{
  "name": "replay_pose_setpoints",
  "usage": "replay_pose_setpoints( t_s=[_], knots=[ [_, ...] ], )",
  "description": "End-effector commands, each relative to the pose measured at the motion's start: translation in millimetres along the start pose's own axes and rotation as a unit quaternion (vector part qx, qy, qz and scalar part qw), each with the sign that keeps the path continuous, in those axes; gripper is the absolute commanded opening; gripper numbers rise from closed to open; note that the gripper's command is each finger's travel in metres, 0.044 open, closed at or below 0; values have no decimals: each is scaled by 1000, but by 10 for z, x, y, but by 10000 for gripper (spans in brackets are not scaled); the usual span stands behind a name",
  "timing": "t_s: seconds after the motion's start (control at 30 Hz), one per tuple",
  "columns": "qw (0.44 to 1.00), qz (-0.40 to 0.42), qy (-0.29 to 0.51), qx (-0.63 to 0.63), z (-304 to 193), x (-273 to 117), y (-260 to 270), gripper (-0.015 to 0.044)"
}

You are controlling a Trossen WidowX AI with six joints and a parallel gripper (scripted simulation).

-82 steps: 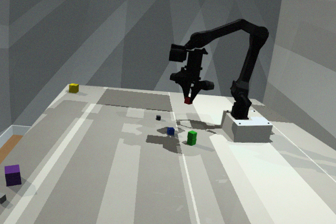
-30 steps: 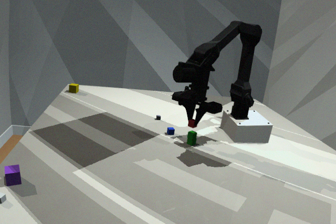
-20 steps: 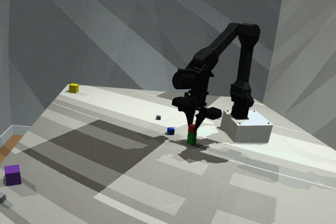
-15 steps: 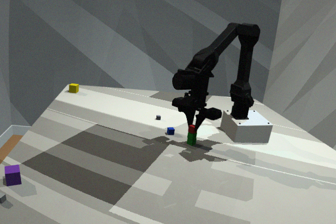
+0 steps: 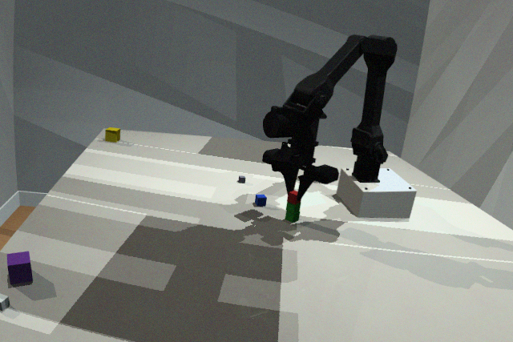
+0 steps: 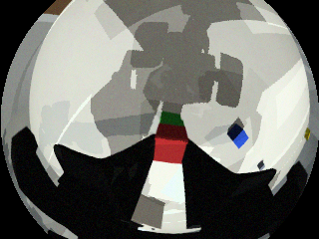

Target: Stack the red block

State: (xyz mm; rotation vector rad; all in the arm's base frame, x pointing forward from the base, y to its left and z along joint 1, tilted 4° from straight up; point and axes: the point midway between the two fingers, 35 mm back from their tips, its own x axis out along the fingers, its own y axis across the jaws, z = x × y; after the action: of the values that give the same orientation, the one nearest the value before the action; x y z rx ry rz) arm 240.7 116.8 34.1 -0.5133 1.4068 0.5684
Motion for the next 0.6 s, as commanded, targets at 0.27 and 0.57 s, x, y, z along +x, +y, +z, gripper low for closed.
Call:
replay_pose_setpoints(
  t_s=[0.27, 0.57],
  knots=[
    [1000, -3, 1, 2, -4, 1, -7, 0],
    [1000, 0, 1, 0, -3, -2, 1, 184]
  ],
)
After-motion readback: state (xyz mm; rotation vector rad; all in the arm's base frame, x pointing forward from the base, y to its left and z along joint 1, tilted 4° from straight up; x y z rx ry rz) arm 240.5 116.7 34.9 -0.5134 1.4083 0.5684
